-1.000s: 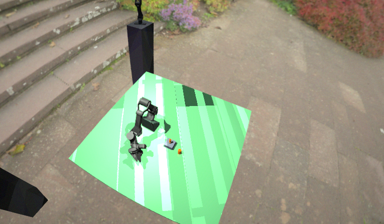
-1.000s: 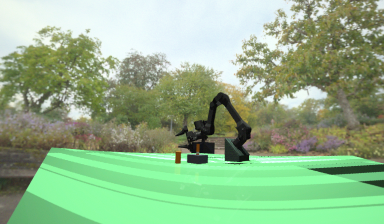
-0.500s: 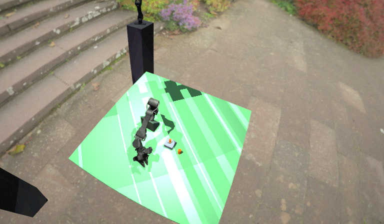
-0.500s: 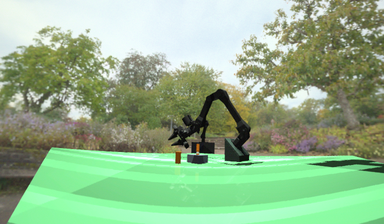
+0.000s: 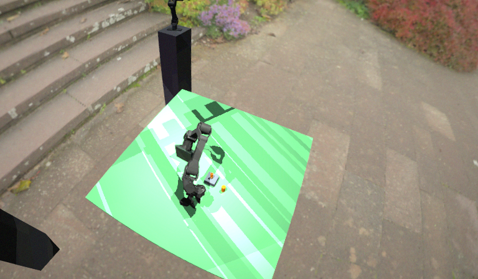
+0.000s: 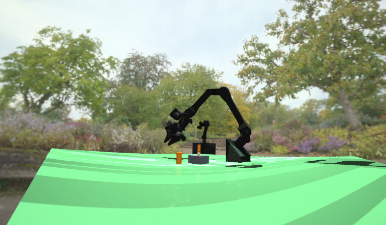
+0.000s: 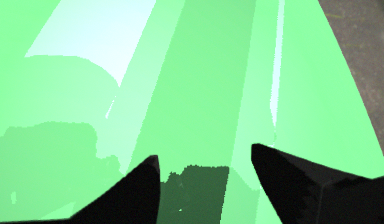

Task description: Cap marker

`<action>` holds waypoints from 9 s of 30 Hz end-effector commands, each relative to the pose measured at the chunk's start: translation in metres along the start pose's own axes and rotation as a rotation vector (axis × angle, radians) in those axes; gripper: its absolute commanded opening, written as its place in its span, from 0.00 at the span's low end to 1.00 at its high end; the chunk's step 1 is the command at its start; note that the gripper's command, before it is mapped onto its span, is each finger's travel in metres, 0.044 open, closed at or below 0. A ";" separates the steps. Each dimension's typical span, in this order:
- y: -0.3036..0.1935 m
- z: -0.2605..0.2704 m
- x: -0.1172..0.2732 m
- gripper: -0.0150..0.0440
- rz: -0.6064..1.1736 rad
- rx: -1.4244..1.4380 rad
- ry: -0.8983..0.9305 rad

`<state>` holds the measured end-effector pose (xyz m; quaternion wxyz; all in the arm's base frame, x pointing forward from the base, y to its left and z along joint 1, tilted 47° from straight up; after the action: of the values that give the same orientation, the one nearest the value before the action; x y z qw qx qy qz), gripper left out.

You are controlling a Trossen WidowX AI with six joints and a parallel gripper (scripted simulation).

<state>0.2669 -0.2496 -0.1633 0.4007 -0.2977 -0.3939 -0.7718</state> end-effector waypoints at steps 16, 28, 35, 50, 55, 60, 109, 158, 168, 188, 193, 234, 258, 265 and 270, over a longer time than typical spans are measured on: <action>0.100 0.154 0.025 0.66 0.523 -0.515 0.103; 0.111 0.193 0.037 0.66 0.627 -0.601 0.081; 0.093 0.201 0.010 0.66 0.627 -0.601 0.083; 0.082 0.208 -0.008 0.66 0.627 -0.601 0.083; 0.078 0.210 -0.015 0.66 0.627 -0.601 0.083; 0.074 0.212 -0.022 0.66 0.627 -0.601 0.084; 0.081 0.209 -0.010 0.25 0.626 -0.603 0.081; 0.029 0.196 0.110 0.25 0.632 -0.605 0.078; 0.025 0.198 0.102 0.25 0.631 -0.605 0.078; 0.008 0.206 0.075 0.25 0.631 -0.605 0.079; 0.003 0.208 0.069 0.25 0.631 -0.605 0.080; 0.039 0.191 0.125 1.00 0.634 -0.600 0.075; 0.034 0.190 0.116 0.25 0.561 0.050 0.278; 0.034 0.190 0.116 0.25 0.561 0.050 0.278; 0.031 0.191 0.113 0.25 0.561 0.050 0.278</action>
<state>0.2647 -0.1449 0.0356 0.6553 -0.2780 -0.2559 -0.6541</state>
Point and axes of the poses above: the point midway between the two fingers, 35 mm back from their tips, its own x axis back along the fingers, its own z axis across the jaws, y = z × x, the point moved 5 cm from there along x, back along the fingers, and after that the axes turned 7 degrees about -x, right-handed, at the moved point
